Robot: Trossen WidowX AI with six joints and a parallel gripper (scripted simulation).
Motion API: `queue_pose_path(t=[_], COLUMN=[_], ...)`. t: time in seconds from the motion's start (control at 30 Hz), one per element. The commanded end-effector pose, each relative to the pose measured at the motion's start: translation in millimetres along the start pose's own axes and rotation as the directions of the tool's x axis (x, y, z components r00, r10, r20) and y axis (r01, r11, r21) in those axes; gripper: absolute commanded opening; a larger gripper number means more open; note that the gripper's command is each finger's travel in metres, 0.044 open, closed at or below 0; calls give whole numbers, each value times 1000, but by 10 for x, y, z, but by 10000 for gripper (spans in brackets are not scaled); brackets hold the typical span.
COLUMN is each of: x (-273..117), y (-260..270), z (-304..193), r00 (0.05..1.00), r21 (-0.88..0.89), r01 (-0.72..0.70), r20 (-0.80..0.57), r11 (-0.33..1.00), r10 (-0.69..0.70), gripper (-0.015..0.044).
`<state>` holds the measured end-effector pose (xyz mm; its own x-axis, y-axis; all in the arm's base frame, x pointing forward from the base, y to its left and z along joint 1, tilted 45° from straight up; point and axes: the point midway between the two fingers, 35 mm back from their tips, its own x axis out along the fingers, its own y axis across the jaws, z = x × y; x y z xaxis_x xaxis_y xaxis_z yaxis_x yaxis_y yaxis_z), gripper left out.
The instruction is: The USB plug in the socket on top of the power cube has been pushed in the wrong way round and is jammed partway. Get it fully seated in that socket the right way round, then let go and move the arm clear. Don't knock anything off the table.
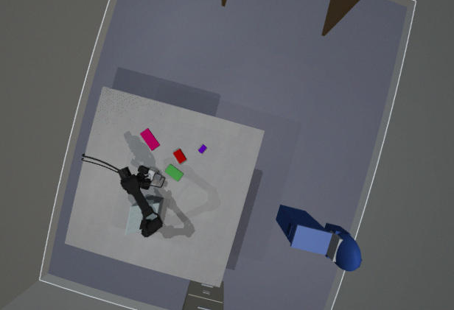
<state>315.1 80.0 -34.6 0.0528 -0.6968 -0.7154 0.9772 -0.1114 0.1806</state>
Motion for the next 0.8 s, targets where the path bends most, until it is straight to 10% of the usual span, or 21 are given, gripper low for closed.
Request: queue_pose_path(t=[0.0, 0.77], x=[3, 31], y=[-3, -5], z=[-1, -10], r00=[1000, 1000], r21=[-5, -21], r01=[1, 1], r20=[-6, -16], r11=[1000, 1000], r10=[-1, -2], gripper=[0, 0])
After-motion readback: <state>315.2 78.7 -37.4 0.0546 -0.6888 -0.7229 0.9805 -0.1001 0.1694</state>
